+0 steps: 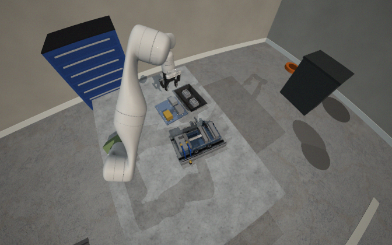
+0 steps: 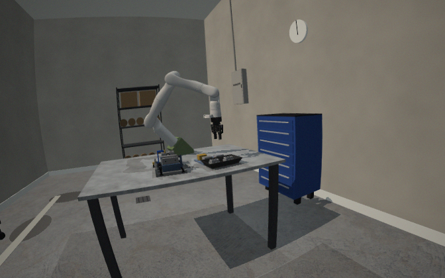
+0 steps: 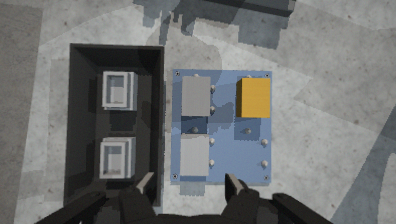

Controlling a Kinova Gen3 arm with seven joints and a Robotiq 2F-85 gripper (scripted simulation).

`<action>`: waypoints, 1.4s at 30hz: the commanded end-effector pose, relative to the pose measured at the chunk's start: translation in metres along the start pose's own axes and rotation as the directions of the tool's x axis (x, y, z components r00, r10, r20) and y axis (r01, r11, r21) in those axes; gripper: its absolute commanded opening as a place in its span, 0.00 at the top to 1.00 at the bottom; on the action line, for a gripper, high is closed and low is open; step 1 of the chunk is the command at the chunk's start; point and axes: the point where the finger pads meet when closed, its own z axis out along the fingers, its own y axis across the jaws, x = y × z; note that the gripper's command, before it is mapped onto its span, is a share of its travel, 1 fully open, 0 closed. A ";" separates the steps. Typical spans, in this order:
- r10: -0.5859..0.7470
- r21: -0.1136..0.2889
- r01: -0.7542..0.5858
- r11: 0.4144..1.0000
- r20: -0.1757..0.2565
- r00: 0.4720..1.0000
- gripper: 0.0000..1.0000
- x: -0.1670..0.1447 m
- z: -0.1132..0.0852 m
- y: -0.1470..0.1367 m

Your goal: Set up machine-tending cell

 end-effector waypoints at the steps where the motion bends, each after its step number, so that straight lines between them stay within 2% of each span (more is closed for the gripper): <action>1: -0.001 -0.007 0.001 1.000 -0.007 1.000 0.33 0.002 0.013 0.002; 3: -0.001 -0.007 0.001 1.000 -0.007 1.000 0.33 0.002 0.013 0.002; 18: -0.001 -0.007 0.001 1.000 -0.007 1.000 0.33 0.002 0.073 0.003; 30: -0.001 -0.007 0.001 1.000 -0.007 1.000 0.33 0.002 0.096 0.003; 42: -0.001 -0.007 0.001 1.000 -0.007 1.000 0.33 0.002 0.100 0.003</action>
